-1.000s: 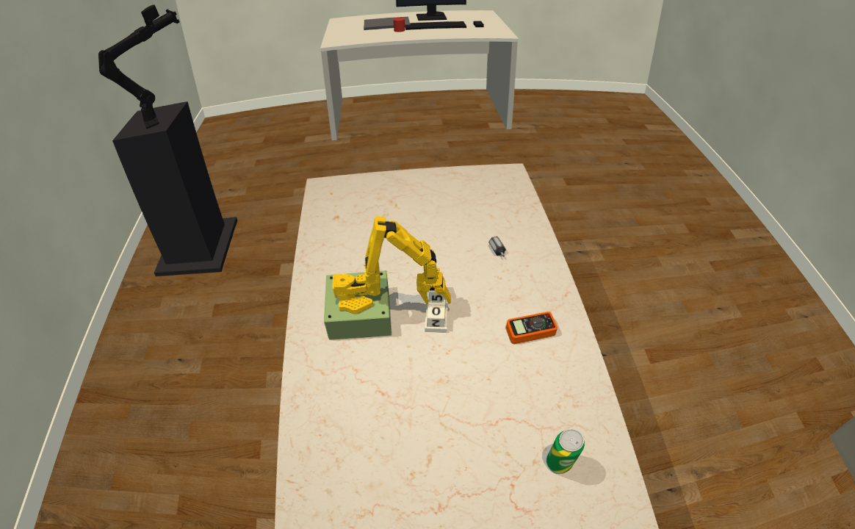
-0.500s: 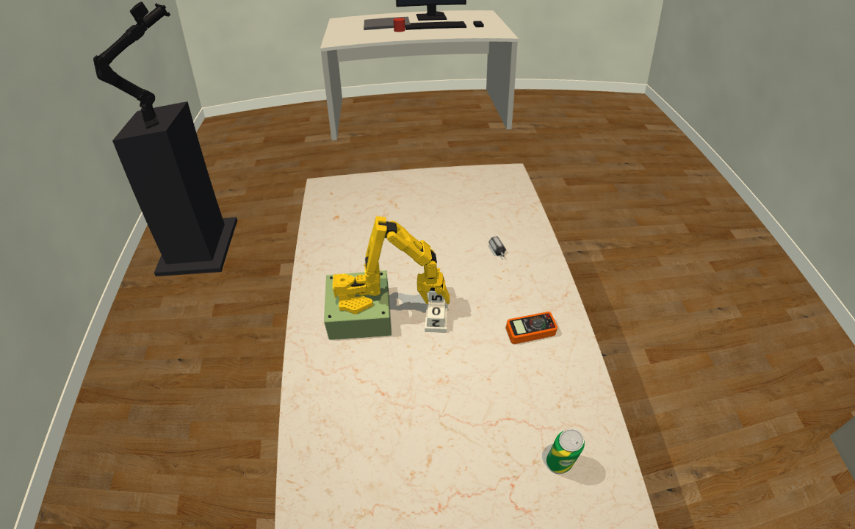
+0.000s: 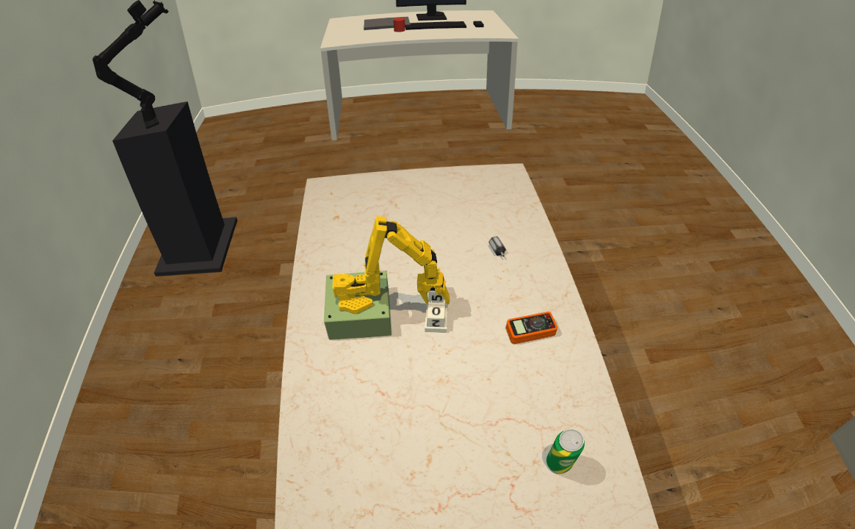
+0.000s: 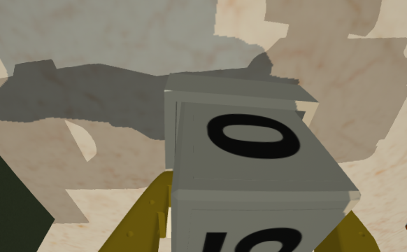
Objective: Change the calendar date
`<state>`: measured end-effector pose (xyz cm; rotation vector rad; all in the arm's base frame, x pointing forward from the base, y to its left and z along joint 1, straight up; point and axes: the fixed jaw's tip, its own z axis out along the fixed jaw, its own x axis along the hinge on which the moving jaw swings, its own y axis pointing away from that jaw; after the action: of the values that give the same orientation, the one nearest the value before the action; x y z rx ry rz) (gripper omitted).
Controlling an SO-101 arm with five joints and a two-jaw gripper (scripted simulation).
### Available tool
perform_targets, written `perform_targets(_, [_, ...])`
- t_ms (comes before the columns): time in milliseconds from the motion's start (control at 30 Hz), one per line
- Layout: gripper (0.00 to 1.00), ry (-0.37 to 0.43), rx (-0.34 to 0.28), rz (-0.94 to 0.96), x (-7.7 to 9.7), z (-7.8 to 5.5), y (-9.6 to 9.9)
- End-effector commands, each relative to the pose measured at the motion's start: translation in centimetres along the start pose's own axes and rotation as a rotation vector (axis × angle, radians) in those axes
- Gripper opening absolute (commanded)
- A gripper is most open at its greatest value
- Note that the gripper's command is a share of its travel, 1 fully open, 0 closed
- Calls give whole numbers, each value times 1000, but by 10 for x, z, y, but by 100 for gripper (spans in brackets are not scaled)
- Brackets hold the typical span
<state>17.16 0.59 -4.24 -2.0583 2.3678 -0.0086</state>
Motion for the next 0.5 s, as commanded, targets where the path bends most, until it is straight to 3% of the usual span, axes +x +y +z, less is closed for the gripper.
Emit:
perform_targets(0, [30,0,-8,2,-1,1,0])
perform_targets(267, [28,0,-8,2,-1,1,0])
perform_targets(467, [20,0,-8,2,-1,1,0])
